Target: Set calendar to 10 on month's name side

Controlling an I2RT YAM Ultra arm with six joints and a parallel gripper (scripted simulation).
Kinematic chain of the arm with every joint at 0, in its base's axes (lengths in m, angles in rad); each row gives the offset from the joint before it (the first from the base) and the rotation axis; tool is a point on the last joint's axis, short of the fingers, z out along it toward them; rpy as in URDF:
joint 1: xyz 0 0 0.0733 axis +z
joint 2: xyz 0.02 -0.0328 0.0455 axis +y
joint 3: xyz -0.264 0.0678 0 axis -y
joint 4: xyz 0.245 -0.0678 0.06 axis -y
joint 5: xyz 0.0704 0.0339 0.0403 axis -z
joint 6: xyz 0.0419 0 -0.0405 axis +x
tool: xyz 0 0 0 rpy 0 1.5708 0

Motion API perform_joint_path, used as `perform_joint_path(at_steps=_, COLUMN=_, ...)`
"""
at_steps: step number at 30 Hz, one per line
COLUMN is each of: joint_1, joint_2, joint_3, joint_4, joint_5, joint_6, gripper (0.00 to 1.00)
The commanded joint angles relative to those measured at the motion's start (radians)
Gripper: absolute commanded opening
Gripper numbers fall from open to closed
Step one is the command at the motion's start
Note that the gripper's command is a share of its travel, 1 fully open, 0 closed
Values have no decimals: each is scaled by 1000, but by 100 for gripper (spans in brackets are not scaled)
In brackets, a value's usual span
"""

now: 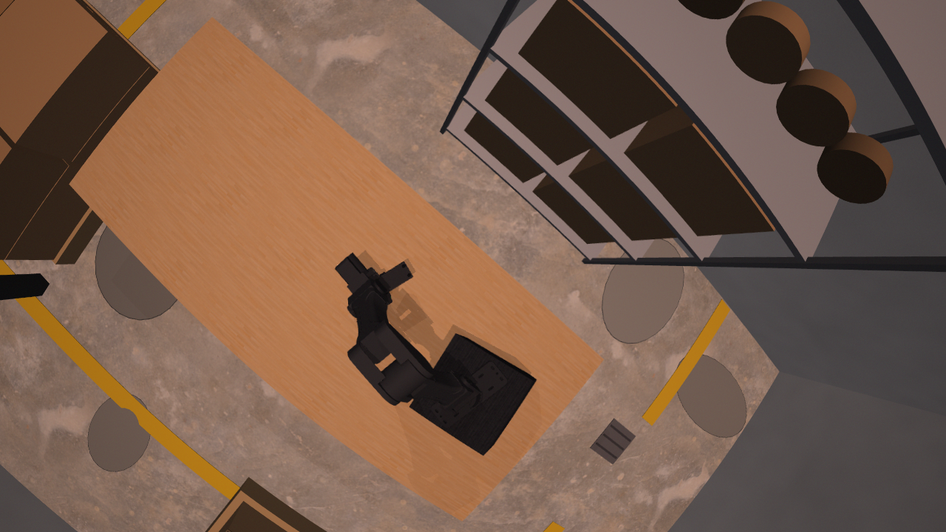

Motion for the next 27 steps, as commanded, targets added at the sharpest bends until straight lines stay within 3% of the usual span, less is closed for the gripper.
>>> perform_joint_path(at_steps=1, joint_1=0, joint_2=-5, joint_3=1, joint_4=1, joint_5=12, joint_6=1, gripper=45)
perform_joint_path(at_steps=16, joint_1=0, joint_2=-5, joint_3=1, joint_4=1, joint_5=12, joint_6=1, gripper=45)
perform_joint_path(at_steps=17, joint_1=0, joint_2=-5, joint_3=1, joint_4=1, joint_5=12, joint_6=1, gripper=26)
perform_joint_path(at_steps=27, joint_1=0, joint_2=-5, joint_3=1, joint_4=1, joint_5=12, joint_6=1, gripper=26)
